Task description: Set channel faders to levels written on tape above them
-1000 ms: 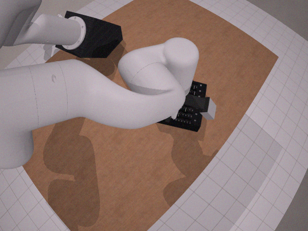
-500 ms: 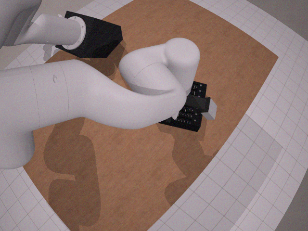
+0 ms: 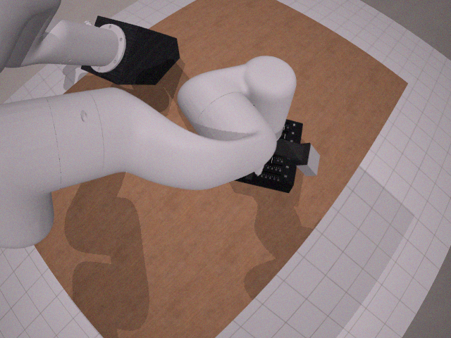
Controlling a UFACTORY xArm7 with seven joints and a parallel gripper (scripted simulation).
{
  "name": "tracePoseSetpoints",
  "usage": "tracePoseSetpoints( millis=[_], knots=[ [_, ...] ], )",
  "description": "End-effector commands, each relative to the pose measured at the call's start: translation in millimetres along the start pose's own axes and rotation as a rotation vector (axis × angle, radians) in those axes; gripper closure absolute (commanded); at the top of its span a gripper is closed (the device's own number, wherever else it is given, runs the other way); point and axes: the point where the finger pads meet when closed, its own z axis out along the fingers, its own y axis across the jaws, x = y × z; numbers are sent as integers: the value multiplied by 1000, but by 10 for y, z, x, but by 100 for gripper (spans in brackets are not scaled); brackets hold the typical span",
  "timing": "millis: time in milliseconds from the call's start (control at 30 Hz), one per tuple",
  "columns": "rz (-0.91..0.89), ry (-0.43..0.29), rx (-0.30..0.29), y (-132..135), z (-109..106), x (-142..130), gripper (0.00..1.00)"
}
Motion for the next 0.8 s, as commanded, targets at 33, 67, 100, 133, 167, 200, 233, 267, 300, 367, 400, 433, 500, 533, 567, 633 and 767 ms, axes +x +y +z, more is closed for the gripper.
tracePoseSetpoints(
  millis=[33,67,100,133,167,200,233,267,300,367,400,433,500,533,567,633,767],
  knots=[
    [0,6,0,-3,-21,41,100],
    [0,6,0,-3,-21,47,100],
    [0,6,0,-3,-21,47,100],
    [0,6,0,-3,-21,47,100],
    [0,6,0,-3,-21,52,100],
    [0,6,0,-3,-21,58,100],
    [0,6,0,-3,-21,63,100],
    [0,6,0,-3,-21,69,100],
    [0,6,0,-3,-21,75,100],
    [0,6,0,-3,-21,87,100],
    [0,6,0,-3,-21,93,100],
    [0,6,0,-3,-21,99,100],
    [0,6,0,-3,-21,111,100],
    [0,6,0,-3,-21,117,100],
    [0,6,0,-3,-21,123,100],
    [0,6,0,-3,-21,136,100],
    [0,6,0,-3,-21,148,100]
  ],
)
